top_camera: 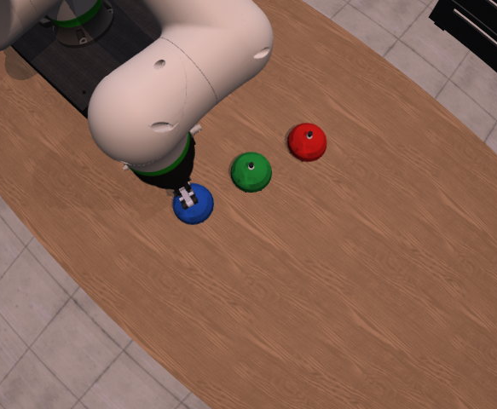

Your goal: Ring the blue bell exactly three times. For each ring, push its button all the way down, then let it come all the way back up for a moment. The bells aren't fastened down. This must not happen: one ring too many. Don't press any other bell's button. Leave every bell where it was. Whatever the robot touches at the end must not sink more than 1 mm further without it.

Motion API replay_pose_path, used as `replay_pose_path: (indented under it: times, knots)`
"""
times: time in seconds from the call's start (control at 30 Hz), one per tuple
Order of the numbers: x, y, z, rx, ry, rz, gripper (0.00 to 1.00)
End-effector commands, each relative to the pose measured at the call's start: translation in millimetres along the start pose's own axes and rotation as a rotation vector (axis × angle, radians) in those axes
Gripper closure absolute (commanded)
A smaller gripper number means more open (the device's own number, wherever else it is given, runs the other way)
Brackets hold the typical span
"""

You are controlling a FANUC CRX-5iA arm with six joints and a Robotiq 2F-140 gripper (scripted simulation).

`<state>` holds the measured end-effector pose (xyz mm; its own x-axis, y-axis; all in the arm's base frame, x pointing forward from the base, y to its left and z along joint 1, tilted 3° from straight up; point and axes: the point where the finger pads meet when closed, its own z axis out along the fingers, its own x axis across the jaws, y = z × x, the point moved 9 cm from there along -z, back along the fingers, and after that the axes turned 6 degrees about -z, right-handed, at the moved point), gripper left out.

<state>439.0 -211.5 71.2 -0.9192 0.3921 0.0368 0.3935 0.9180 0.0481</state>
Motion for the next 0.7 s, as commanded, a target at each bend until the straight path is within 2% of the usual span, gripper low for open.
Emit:
replay_pose_path:
  times: [0.0,0.67]
  knots:
    - [0.0,0.0,0.2,0.000,0.000,0.000,1.00]
    - [0.0,0.0,0.2,0.000,0.000,0.000,1.00]
